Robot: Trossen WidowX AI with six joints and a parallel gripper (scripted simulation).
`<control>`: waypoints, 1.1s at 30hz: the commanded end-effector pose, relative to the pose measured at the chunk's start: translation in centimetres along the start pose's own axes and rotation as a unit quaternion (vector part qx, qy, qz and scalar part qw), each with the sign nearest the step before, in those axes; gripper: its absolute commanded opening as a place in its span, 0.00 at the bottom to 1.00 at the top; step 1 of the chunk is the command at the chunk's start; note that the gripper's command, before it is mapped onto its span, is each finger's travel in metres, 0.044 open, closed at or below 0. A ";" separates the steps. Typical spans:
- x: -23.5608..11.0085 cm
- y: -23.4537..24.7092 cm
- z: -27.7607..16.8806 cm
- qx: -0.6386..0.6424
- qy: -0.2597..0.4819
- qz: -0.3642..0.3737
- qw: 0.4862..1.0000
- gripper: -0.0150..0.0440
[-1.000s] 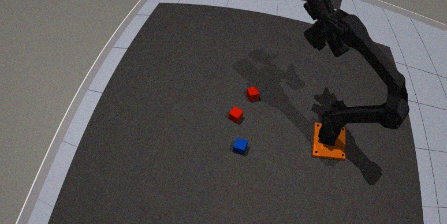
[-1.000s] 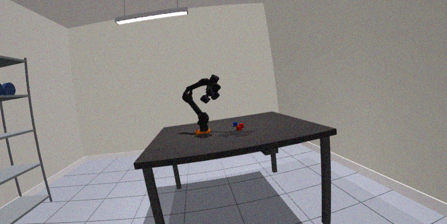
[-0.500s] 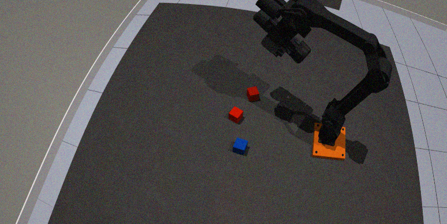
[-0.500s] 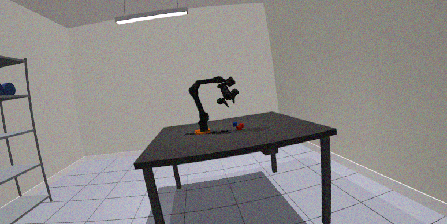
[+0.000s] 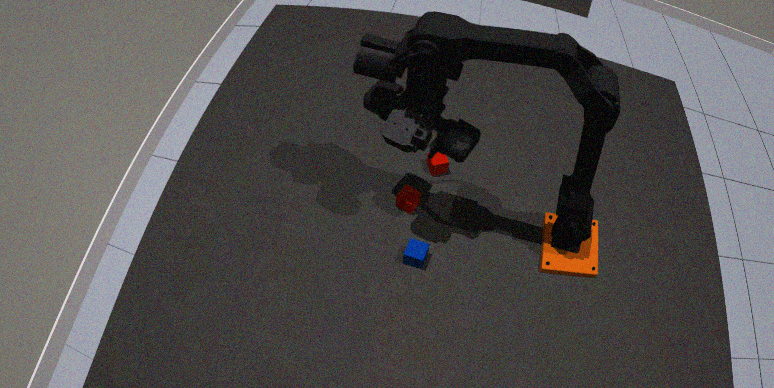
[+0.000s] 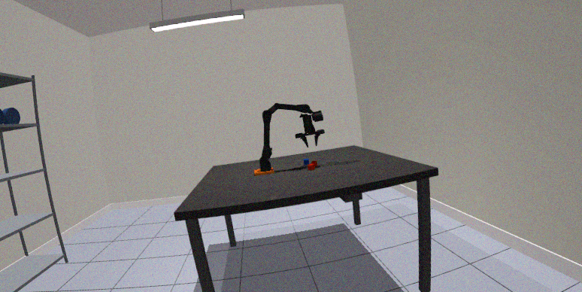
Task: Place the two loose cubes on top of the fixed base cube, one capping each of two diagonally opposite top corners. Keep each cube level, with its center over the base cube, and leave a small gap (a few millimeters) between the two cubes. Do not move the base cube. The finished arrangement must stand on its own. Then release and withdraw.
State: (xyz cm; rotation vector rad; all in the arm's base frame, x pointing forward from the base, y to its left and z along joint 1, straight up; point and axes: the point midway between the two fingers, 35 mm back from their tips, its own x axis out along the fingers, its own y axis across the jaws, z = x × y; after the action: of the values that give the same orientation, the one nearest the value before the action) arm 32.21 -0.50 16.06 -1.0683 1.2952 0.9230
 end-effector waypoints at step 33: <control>10.0 0.8 2.5 -0.002 -0.019 0.031 0.999 0.70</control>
State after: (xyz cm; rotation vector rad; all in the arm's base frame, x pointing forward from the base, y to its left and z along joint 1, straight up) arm 32.96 1.62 6.52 -1.0214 1.2968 0.9882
